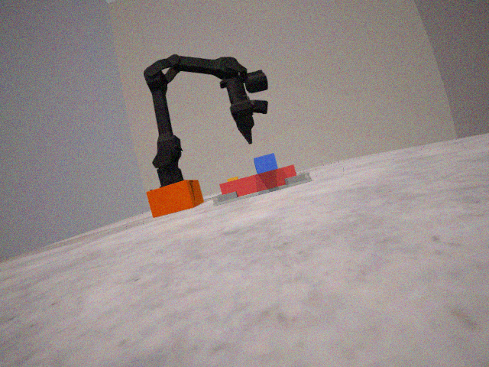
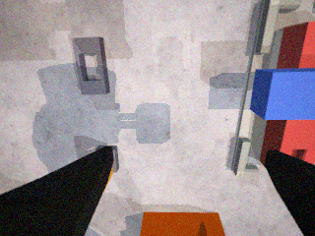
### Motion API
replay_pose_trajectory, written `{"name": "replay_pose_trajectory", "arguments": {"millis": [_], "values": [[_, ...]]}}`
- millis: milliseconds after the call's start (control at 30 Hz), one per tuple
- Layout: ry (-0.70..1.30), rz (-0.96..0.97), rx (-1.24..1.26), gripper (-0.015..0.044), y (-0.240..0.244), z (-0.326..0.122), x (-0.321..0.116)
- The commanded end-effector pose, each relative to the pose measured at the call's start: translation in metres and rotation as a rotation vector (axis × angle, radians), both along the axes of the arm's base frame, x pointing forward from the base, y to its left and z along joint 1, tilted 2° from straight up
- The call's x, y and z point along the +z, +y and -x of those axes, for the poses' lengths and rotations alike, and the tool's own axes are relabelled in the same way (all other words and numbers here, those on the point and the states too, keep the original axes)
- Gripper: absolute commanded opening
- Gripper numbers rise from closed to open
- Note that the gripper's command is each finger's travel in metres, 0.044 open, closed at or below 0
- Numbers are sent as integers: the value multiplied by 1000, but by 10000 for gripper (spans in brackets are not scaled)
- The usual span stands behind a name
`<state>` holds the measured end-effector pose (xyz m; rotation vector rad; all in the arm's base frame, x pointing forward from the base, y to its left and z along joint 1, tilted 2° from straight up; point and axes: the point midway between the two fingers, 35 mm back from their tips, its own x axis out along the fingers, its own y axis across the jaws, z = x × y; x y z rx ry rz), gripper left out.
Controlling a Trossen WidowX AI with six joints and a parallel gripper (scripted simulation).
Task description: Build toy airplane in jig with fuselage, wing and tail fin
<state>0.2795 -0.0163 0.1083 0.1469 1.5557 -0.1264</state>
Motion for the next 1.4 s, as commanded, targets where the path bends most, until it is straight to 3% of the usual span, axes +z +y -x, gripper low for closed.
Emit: {"name": "replay_pose_trajectory", "arguments": {"millis": [0, 267, 400, 567, 1367], "values": [[0, -10, -8, 440, 48, 20, 0], [8, -21, -7, 440, 122, 77, -5], [8, -21, -7, 440, 124, 79, -8], [8, -21, -7, 440, 125, 79, -60], [9, -21, -7, 440, 127, 78, -100]]}}
